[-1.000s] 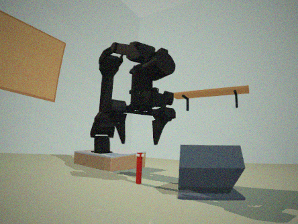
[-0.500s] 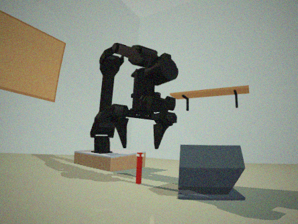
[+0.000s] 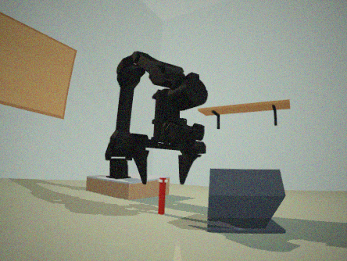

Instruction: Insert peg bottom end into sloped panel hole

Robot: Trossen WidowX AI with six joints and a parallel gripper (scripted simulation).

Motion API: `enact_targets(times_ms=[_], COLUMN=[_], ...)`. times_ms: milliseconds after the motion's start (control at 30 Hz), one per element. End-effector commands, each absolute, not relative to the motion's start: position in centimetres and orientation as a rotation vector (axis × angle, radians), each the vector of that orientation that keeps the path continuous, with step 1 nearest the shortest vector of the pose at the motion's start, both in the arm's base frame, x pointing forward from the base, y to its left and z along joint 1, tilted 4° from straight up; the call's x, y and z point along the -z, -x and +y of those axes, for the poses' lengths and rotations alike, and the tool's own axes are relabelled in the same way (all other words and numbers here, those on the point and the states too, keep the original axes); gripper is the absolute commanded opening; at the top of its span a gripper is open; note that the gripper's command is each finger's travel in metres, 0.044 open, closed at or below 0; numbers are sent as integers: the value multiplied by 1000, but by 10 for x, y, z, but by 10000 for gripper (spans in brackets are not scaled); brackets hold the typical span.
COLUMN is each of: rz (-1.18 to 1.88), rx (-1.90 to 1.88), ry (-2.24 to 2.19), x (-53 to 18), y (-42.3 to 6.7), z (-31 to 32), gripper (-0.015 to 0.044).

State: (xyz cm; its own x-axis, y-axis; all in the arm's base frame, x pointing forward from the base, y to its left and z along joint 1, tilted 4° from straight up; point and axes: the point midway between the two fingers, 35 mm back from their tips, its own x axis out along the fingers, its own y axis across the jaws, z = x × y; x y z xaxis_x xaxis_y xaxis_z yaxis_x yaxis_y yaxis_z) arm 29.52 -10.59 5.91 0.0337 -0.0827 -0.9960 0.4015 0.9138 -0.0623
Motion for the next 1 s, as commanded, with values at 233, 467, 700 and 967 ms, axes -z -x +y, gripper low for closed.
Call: enact_targets(times_ms=[233,467,700,967], rz=[1503,1503,1499,1499], rx=[380,380,380,380], ry=[-257,-257,-264,-264], x=[-39,-31,-34,-34], y=[-294,-293,-294,-294], z=[-108,-108,-108,-108], gripper=[440,440,309,99])
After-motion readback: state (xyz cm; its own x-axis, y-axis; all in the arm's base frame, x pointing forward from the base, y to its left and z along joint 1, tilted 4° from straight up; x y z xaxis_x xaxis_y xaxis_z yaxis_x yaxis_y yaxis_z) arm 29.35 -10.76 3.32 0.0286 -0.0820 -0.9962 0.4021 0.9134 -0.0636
